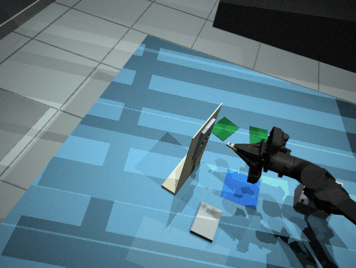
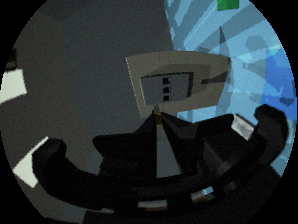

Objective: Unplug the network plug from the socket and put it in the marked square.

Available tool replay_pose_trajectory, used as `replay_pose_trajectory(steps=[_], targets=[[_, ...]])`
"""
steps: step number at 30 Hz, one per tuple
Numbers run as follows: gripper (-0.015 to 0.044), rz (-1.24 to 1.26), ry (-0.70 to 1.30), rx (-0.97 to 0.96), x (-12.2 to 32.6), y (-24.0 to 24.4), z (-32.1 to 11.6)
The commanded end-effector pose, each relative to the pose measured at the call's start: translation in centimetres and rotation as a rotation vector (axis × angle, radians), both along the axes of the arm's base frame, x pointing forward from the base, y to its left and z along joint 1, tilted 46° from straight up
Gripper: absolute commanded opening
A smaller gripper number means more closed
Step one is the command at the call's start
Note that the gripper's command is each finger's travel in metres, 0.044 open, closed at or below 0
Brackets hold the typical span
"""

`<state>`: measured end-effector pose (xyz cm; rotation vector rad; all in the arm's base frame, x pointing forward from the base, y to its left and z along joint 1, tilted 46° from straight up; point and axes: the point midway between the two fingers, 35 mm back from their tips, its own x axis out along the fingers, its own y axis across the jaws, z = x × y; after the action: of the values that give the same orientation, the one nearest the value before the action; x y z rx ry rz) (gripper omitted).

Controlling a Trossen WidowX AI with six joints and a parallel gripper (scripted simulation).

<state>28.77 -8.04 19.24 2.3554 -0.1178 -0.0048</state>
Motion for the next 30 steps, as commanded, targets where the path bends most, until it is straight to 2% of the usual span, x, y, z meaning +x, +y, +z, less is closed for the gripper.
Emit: replay_pose_trajectory(steps=[1,11,30], targets=[[0.0,0.003,-0.005,0.005,-0.4,-0.5,0.7],[0.0,0.007,0.015,0.0,-1.3,-1.3,1.2],[0.0,0.254,0.415,-0.114,-1.5,0.4,-8.1]])
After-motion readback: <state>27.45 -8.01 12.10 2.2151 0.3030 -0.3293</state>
